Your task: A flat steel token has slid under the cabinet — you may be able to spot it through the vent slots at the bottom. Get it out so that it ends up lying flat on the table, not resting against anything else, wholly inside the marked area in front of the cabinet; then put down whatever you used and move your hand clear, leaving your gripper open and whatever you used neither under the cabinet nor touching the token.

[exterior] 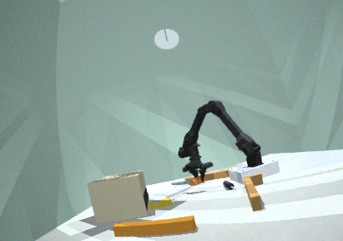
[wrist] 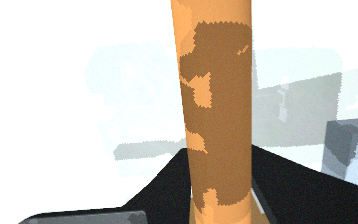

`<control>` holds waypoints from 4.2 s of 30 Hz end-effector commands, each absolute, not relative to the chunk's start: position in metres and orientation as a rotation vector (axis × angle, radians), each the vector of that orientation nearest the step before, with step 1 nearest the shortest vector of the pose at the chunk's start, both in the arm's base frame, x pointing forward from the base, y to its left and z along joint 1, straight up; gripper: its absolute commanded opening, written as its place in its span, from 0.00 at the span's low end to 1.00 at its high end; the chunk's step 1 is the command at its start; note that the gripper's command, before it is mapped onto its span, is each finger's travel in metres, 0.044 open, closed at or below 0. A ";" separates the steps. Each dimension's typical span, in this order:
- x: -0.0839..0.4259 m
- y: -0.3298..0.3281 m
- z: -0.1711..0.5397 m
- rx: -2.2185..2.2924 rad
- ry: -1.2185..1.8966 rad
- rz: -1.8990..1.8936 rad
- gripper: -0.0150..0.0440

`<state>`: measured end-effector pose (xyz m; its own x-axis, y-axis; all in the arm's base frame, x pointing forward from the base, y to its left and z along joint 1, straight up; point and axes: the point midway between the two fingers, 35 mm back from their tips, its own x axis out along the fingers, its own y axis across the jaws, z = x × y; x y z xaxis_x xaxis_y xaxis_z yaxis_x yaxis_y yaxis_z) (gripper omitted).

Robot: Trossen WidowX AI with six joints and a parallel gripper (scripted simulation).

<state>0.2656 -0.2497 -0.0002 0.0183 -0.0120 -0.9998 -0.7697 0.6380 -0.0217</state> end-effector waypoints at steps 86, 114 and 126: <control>0.326 -0.228 0.003 -0.708 1.440 0.668 0.39; 0.326 -0.229 0.001 -0.712 1.437 0.661 0.67; 0.326 -0.229 0.001 -0.712 1.437 0.661 0.43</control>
<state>0.3257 -0.2289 0.0006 0.0300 -0.0174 -0.9994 -0.7723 0.6343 -0.0342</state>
